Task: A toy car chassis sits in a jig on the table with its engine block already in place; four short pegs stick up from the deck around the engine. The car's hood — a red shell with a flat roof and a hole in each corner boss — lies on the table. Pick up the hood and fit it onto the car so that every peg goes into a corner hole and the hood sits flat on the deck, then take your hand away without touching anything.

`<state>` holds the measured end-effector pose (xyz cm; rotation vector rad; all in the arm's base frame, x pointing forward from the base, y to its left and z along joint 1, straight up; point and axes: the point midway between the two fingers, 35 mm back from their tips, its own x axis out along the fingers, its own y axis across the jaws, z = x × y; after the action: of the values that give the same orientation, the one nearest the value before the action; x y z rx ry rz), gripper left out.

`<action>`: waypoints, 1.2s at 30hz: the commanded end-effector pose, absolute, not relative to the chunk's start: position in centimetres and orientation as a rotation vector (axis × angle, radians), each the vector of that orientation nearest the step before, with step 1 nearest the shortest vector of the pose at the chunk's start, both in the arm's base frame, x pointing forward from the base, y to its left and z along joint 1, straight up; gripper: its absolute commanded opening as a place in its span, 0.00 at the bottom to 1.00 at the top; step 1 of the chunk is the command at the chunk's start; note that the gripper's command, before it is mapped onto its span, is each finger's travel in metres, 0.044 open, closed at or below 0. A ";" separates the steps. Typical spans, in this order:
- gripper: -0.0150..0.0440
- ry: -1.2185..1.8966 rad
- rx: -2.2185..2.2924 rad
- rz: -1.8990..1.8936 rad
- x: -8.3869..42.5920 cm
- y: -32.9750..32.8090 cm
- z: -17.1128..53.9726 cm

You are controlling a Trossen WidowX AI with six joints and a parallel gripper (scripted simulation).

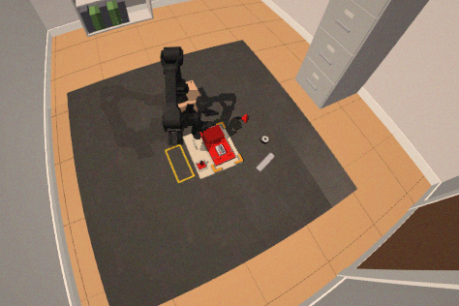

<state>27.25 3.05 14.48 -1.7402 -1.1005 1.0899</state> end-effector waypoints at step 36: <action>1.00 -4.294 0.019 -1.515 23.2 6.5 5.0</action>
<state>23.27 6.64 5.76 0.3700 1.7235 0.3604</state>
